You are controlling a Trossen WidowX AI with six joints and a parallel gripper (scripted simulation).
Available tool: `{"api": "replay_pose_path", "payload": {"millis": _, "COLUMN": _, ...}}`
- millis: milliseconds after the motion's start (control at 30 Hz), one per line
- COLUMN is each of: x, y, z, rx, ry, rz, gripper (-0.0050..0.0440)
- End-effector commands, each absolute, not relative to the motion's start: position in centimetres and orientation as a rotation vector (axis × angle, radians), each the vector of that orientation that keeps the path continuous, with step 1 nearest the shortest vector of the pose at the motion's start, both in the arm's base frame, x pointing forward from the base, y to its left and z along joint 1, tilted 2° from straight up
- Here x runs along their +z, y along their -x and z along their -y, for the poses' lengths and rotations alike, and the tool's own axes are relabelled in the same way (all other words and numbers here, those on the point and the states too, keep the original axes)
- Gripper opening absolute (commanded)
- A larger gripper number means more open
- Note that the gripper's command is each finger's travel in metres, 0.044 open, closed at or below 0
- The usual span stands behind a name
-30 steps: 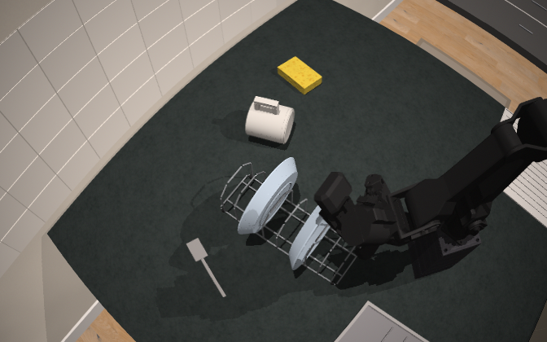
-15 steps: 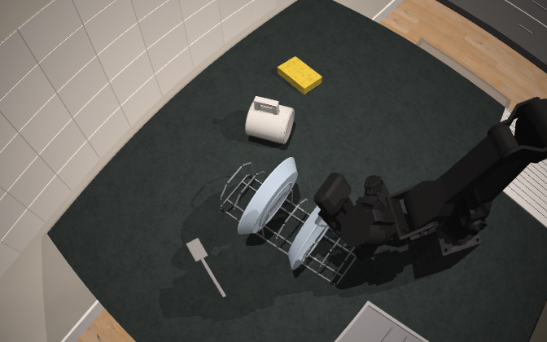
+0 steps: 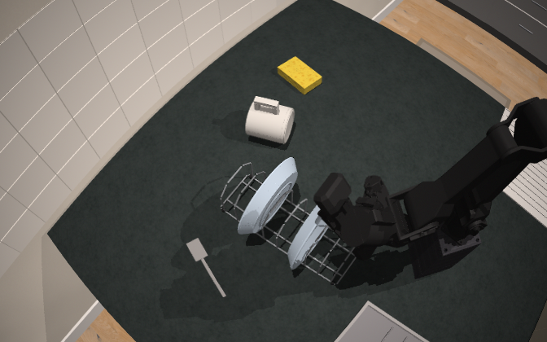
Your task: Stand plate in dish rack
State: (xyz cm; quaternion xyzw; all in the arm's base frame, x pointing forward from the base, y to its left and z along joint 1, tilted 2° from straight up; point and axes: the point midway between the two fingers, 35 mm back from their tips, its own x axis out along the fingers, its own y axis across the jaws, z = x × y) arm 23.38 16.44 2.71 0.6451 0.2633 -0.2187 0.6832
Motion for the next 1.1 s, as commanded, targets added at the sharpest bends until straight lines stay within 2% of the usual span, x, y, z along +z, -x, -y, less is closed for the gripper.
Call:
{"api": "replay_pose_path", "payload": {"millis": 0, "x": 2.62, "y": -23.34, "z": -16.45, "rx": -0.492, "ry": -1.445, "rz": -0.594, "gripper": 0.0000}}
{"api": "replay_pose_path", "payload": {"millis": 600, "x": 2.63, "y": -23.34, "z": -16.46, "rx": -0.492, "ry": -1.446, "rz": -0.595, "gripper": 0.0000}}
{"api": "replay_pose_path", "payload": {"millis": 1000, "x": 2.63, "y": -23.34, "z": -16.46, "rx": -0.492, "ry": -1.446, "rz": -0.595, "gripper": 0.0285}}
{"api": "replay_pose_path", "payload": {"millis": 1067, "x": 2.63, "y": -23.34, "z": -16.46, "rx": -0.492, "ry": -1.446, "rz": -0.595, "gripper": 0.0285}}
